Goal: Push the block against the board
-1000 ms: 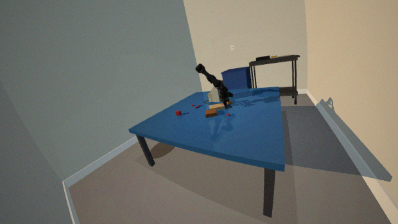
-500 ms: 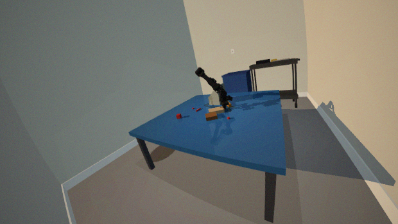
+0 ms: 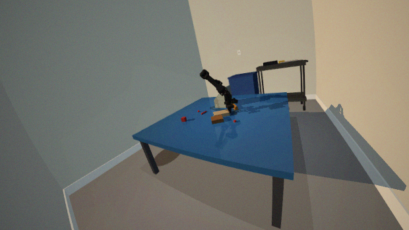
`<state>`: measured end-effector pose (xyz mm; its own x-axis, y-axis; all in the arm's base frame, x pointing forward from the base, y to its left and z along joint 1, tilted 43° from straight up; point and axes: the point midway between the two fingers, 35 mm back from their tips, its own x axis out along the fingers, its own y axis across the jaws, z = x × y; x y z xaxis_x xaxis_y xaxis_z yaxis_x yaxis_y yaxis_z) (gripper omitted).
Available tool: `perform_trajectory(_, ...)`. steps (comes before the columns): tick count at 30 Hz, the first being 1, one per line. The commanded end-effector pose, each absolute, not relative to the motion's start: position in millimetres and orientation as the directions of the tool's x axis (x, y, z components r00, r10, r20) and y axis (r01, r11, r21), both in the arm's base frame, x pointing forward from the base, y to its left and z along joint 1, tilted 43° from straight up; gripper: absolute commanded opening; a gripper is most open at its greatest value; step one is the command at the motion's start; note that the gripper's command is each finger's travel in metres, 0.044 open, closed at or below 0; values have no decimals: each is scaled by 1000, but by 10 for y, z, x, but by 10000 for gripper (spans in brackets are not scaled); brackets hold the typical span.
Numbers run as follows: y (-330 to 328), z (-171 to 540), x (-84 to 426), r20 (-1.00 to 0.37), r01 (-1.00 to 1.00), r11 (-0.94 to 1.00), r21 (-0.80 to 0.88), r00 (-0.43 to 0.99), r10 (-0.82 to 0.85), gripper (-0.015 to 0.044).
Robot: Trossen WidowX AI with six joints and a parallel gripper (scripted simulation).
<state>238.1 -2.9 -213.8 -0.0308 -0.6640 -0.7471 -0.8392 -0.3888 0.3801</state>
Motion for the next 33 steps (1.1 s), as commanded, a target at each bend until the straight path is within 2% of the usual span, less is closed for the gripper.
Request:
perform_trajectory(1,-58,-2097,2411,-745,-841,-388,376,-25,-666,0)
perform_trajectory(33,-217,-1977,2500,-740,-842,-384,379,-27,-672,0)
